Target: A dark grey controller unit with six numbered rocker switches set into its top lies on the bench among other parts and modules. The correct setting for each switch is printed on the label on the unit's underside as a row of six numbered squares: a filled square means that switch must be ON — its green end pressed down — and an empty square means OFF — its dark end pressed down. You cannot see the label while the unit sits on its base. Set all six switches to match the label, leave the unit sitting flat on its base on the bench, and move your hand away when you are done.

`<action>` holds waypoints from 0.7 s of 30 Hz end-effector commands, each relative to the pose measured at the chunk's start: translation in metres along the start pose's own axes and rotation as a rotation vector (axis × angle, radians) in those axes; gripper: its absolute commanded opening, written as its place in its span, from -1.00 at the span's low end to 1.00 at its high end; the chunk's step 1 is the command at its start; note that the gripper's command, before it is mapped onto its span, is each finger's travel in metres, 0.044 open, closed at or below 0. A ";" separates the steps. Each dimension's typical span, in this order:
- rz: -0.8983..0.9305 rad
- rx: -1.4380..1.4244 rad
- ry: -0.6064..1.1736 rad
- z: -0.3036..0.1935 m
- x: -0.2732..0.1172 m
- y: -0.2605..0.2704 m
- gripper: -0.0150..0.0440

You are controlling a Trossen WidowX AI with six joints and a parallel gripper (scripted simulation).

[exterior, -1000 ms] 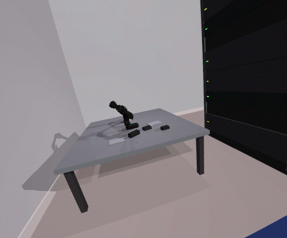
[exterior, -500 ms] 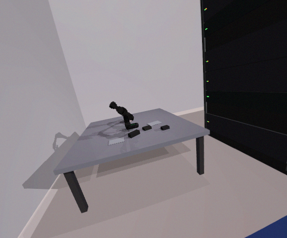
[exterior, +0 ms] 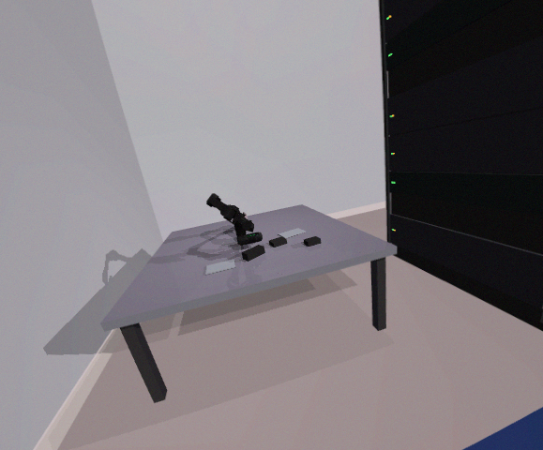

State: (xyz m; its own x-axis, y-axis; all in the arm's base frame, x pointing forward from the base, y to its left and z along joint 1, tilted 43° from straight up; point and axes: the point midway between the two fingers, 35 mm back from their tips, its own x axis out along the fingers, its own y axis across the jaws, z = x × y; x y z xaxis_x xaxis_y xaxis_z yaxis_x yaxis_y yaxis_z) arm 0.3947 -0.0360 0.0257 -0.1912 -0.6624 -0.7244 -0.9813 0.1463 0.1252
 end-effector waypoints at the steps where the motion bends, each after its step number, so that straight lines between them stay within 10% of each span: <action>1: 0.002 -0.008 0.007 0.001 0.007 -0.001 -0.49; 21: 0.002 -0.008 0.007 0.001 0.013 0.003 -0.49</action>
State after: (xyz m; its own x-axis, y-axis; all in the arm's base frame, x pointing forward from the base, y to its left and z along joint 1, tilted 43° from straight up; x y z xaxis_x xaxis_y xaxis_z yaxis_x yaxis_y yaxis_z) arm 0.3900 -0.0436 0.0137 -0.2016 -0.6643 -0.7198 -0.9794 0.1474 0.1383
